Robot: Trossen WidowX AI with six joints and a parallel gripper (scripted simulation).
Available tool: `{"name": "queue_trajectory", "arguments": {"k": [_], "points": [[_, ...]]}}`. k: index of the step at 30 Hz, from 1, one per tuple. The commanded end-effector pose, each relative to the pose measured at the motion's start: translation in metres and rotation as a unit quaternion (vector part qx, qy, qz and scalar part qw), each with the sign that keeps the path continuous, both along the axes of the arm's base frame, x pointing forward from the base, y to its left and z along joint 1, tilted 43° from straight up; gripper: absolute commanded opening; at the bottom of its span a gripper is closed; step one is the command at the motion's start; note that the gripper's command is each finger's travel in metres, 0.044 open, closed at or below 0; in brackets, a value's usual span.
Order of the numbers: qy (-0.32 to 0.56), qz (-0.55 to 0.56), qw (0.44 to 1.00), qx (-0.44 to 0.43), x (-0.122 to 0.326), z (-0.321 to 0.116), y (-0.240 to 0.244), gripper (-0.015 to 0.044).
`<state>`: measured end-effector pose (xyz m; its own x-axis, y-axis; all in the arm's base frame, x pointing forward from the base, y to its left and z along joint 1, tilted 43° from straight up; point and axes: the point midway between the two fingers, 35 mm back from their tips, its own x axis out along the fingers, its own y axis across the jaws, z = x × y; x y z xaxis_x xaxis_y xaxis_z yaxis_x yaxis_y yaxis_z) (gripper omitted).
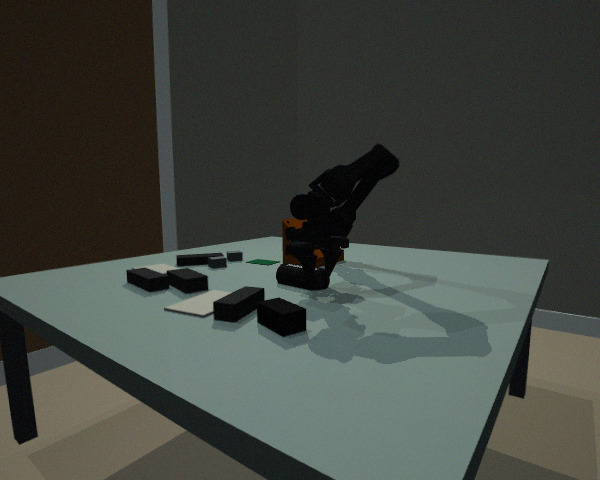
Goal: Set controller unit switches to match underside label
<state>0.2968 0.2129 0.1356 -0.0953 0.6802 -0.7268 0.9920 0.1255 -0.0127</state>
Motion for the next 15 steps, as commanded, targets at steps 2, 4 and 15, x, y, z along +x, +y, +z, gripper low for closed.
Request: {"name": "queue_trajectory", "arguments": {"k": [2,4,15], "points": [[0.0,0.0,1.0,-0.002,0.0003,0.0009,-0.0038,0.0336],[0.0,0.0,1.0,-0.002,0.0005,0.002,-0.0055,0.0336],[0.0,0.0,1.0,-0.003,0.0014,0.0056,-0.0118,0.0336]]}}
